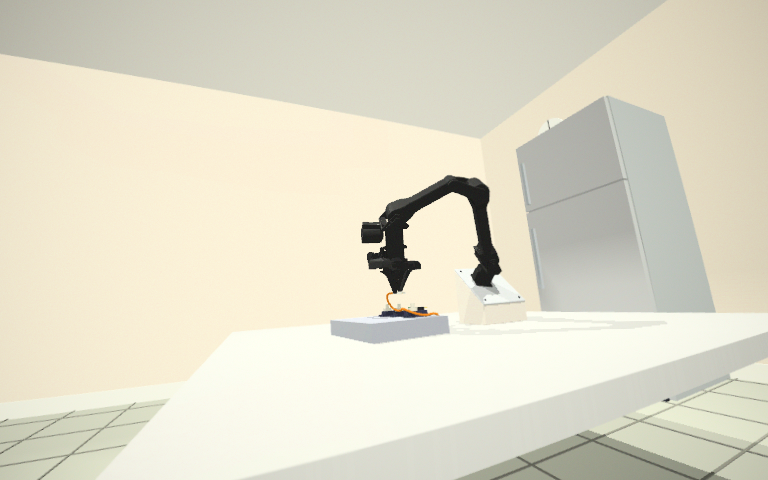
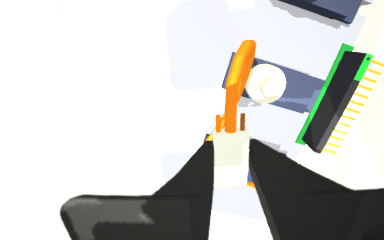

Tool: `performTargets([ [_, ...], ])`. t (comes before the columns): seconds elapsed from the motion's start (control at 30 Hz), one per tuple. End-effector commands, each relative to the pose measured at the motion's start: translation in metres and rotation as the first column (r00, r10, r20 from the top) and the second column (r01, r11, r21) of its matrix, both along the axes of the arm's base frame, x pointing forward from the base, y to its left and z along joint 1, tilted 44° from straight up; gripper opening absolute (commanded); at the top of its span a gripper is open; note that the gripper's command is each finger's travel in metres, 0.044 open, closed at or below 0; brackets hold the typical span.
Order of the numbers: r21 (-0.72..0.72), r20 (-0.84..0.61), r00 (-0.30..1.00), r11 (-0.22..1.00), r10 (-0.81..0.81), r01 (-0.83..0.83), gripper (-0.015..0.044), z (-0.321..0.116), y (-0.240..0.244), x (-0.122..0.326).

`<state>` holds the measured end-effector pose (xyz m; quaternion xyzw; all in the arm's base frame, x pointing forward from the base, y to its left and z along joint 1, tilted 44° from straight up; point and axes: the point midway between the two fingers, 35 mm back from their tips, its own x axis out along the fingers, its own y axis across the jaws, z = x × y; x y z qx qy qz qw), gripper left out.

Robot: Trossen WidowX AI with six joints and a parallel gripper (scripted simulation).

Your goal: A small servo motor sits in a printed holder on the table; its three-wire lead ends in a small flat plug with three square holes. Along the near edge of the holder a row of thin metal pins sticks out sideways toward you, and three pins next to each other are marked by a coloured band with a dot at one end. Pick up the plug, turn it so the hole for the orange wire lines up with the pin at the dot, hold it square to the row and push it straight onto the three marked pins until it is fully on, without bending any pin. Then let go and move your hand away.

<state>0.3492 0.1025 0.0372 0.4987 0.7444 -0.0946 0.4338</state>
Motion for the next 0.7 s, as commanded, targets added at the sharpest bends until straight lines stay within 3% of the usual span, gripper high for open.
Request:
performTargets([
  [0.0, -0.028, -0.076, 0.993, 0.995, -0.093, 0.092, 0.0000, -0.005, -0.010, -0.007],
  [0.33, -0.121, -0.281, 0.895, 0.938, -0.347, 0.325, 0.0000, -0.021, -0.033, -0.028],
  [0.67, -0.255, -0.442, 0.694, 0.821, -0.568, 0.510, 0.0000, -0.035, -0.053, -0.053],
])
